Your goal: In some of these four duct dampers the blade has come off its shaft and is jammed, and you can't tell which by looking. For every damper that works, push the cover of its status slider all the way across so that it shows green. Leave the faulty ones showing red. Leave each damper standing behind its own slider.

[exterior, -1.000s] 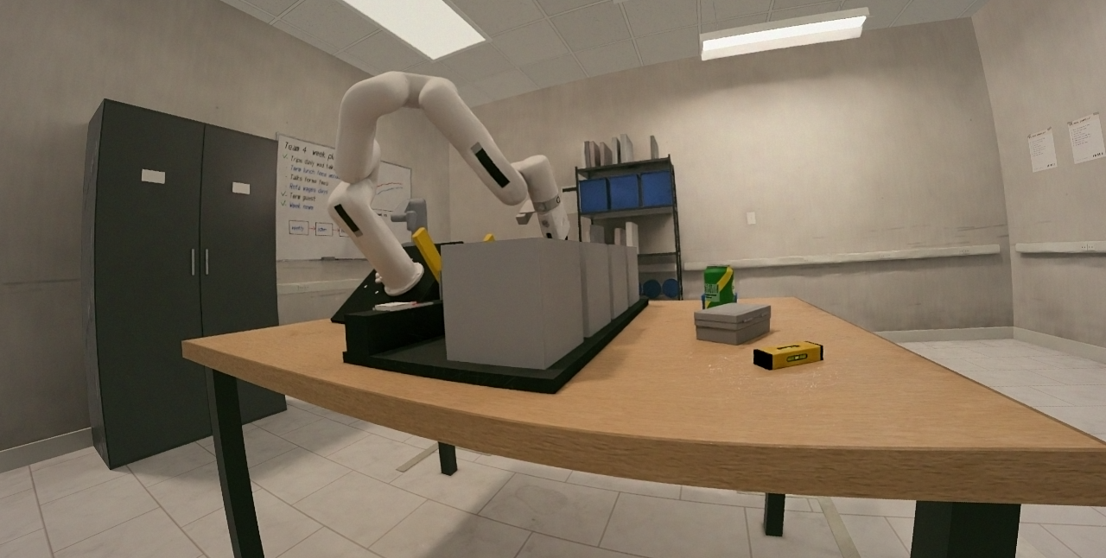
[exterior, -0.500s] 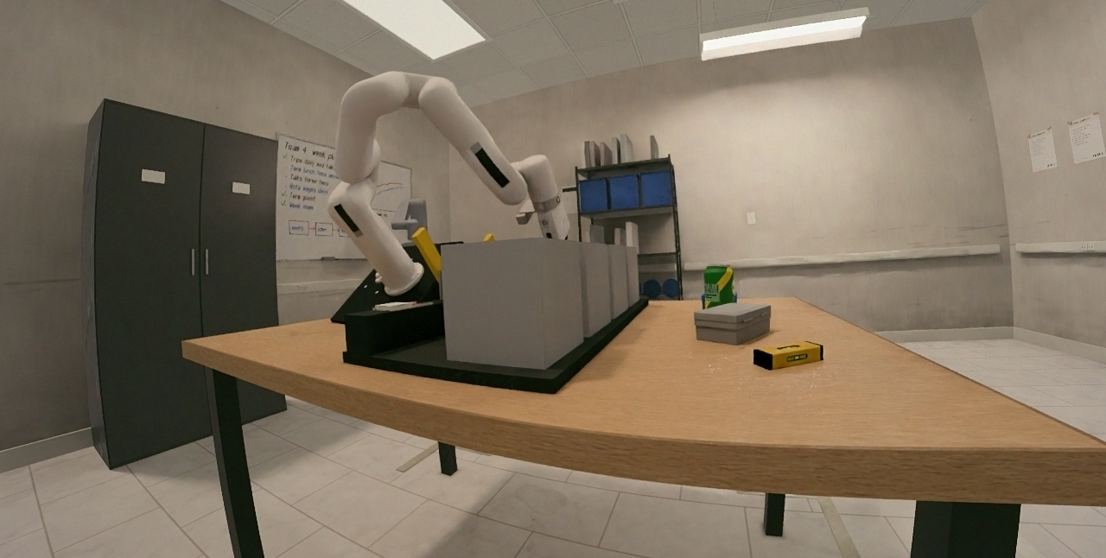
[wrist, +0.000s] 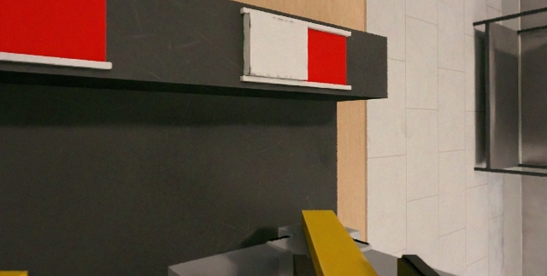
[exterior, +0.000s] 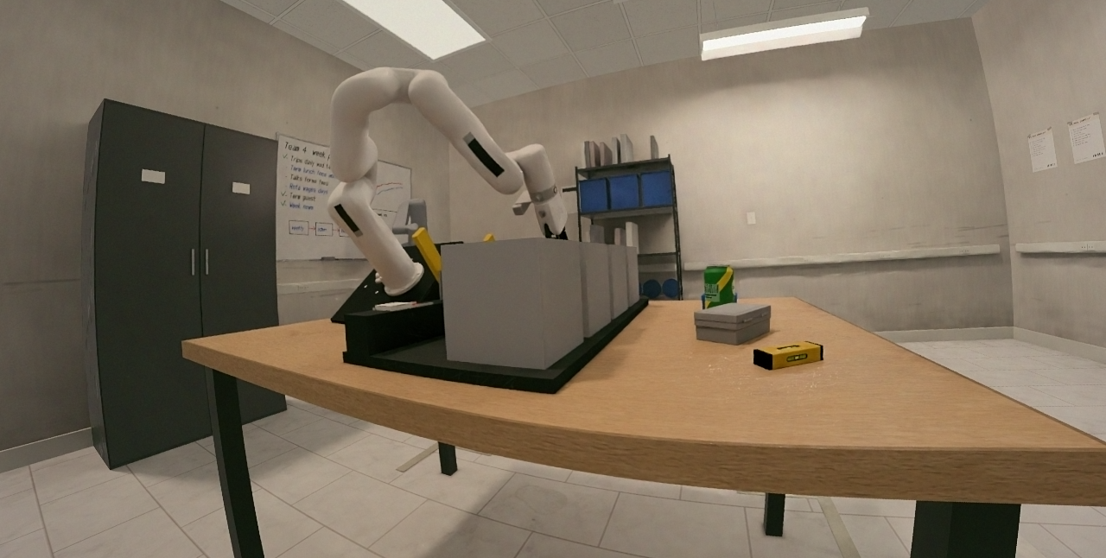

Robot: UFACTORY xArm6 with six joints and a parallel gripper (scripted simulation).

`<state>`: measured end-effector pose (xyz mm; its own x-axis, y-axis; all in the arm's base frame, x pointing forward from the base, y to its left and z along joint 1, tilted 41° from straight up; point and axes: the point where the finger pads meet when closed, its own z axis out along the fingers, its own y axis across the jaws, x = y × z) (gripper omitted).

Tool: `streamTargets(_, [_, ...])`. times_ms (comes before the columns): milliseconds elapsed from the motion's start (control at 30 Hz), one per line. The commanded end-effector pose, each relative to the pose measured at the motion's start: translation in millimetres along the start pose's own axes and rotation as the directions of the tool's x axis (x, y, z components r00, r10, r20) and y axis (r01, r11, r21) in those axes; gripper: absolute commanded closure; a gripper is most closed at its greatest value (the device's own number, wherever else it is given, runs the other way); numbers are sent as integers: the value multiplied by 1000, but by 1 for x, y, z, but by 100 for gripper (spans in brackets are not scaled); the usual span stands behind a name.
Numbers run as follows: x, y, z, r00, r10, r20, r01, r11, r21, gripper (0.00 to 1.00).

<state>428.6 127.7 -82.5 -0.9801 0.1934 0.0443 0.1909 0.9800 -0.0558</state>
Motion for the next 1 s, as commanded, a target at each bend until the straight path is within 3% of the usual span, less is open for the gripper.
streamTargets(0, [-1,1,-16,1000,-1,3,1,1000,-2,61])
streamTargets(333, [-1,1,-45,1000,-1,3,1,1000,-2,61])
streamTargets(700, [-1,2,-48,1000,-2,1,2,1000,5,61])
streamTargets(800, [-6,8,-43,1000,-3,-3,3,999,47,61])
streamTargets(967, [-25,29,-27,1000,-3,-1,3,978,208,61])
